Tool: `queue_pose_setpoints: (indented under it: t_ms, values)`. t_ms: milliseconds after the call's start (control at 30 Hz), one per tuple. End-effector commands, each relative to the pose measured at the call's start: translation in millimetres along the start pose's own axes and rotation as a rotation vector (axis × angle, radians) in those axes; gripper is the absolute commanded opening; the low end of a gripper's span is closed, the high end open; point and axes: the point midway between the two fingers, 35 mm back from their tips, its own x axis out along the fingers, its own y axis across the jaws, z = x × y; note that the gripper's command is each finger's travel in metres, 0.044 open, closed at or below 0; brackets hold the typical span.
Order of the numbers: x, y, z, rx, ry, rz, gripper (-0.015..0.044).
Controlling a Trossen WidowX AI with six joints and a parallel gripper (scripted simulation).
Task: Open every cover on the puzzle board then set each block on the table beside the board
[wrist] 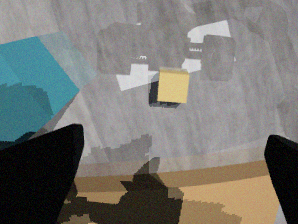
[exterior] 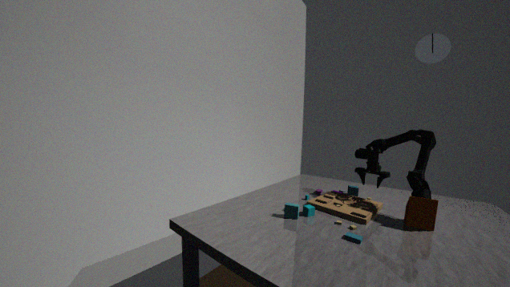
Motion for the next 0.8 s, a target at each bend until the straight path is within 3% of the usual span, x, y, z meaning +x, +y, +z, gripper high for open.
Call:
queue_pose_setpoints:
  t_ms: [0, 400, 767]
  values:
    - [-1.0, 4.5, -6.9, -0.071, 0.005, 0.001, 0.0309]
    - [0.8, 31.8, -64.3, -0.604, 0.044, 0.008, 0.0]
    - [0.7, 45.5, -124.6, -1.113, 0.059, 0.017, 0.0]
